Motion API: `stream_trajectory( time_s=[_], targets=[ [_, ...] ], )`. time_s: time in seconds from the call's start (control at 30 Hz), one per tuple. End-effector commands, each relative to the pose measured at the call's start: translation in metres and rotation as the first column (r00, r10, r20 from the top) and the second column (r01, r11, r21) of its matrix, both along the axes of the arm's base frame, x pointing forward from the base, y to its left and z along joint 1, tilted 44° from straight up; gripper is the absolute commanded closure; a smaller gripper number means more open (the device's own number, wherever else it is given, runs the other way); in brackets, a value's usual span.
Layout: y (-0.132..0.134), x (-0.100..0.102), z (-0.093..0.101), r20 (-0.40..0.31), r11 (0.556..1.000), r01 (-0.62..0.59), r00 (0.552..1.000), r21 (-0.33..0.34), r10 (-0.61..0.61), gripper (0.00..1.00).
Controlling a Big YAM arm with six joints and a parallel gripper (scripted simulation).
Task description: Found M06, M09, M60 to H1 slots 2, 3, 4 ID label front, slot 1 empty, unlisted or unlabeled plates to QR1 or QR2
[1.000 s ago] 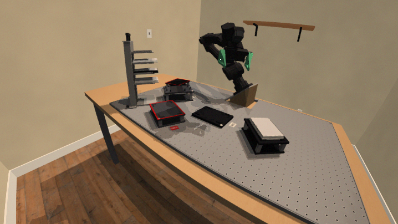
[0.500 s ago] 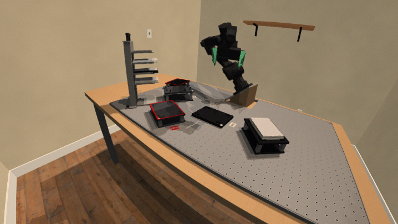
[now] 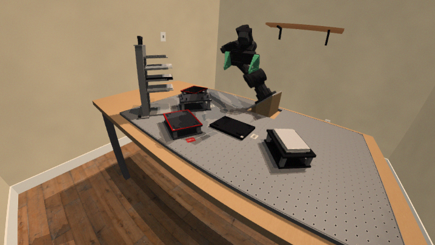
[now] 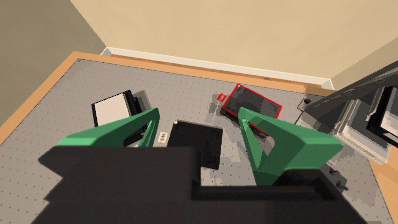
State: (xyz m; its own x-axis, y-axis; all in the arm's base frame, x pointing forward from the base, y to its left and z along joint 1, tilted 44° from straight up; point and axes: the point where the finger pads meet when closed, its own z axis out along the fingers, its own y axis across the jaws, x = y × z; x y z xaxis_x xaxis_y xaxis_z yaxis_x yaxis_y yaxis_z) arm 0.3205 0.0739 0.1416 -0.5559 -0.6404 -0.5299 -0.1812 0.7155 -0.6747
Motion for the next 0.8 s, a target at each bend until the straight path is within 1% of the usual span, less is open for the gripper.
stream_trajectory(
  time_s=[0.0,0.13,0.17,0.27,0.33,0.37,0.43,0.5,0.57,0.67,0.77],
  targets=[
    [-0.007,0.007,0.018,0.072,0.998,0.049,0.996,0.043,-0.052,0.0],
    [-0.017,0.008,0.024,0.113,0.995,0.096,0.989,0.04,-0.1,0.0],
    [-0.011,0.007,0.018,0.108,0.995,0.092,0.99,0.027,-0.094,0.0],
    [-0.008,0.007,0.018,0.141,0.993,0.118,0.983,0.028,-0.121,0.0],
    [-0.008,0.007,0.018,0.141,0.993,0.118,0.983,0.028,-0.121,0.0],
    [-0.005,0.011,0.025,0.164,0.991,0.13,0.977,0.04,-0.135,0.0],
    [-0.008,0.007,0.018,0.175,0.988,0.154,0.972,0.03,-0.157,0.0],
    [-0.008,0.006,0.017,0.196,0.984,0.177,0.964,0.032,-0.18,0.0],
    [-0.005,0.009,0.022,0.225,0.979,0.2,0.953,0.043,-0.204,0.0],
    [-0.004,0.01,0.024,0.26,0.971,0.234,0.935,0.052,-0.24,0.0],
    [0.0,0.015,0.033,0.303,0.961,0.267,0.912,0.076,-0.277,0.0]
  ],
)
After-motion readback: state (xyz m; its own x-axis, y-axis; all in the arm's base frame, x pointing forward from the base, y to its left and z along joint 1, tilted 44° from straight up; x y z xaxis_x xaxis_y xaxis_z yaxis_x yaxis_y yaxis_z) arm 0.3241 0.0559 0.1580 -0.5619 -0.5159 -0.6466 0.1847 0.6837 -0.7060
